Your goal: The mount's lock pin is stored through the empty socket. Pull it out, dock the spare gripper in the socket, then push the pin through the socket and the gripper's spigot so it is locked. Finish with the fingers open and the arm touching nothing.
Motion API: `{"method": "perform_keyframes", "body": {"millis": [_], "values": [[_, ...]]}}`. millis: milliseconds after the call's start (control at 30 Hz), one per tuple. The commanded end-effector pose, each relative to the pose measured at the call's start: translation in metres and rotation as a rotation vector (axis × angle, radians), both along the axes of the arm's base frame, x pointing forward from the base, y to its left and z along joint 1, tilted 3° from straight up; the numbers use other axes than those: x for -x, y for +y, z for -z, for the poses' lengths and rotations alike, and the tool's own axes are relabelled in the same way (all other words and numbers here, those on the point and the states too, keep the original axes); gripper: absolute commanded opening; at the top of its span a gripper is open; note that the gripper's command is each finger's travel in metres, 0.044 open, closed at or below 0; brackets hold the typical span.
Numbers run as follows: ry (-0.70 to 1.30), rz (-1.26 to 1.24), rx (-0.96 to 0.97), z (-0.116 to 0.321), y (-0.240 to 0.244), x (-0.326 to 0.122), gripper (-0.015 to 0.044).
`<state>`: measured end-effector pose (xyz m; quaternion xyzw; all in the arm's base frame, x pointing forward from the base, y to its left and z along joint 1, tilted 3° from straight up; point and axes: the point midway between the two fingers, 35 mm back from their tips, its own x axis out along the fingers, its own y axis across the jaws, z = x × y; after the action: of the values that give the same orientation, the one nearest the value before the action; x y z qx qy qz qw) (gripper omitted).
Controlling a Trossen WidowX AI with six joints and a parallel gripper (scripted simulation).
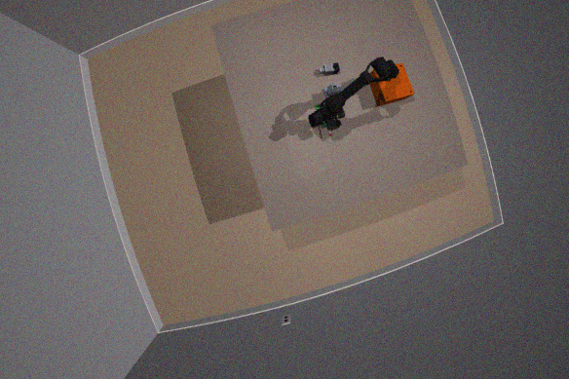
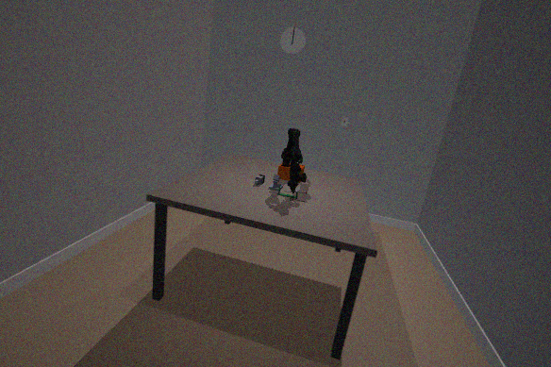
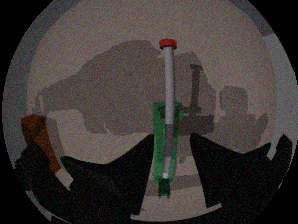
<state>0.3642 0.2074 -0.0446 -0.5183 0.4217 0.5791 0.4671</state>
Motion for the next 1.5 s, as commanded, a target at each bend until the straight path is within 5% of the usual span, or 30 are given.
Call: {"method": "perform_keyframes", "body": {"millis": [0, 500, 733, 1467], "values": [[0.008, -0.003, 0.007, 0.011, -0.002, 0.003, 0.0180], [0.008, -0.003, 0.007, 0.020, -0.002, 0.004, 0.0180], [0.008, -0.003, 0.007, 0.020, -0.002, 0.004, 0.0000], [0.012, -0.001, 0.006, -0.004, -0.002, 0.004, 0.0000]]}}
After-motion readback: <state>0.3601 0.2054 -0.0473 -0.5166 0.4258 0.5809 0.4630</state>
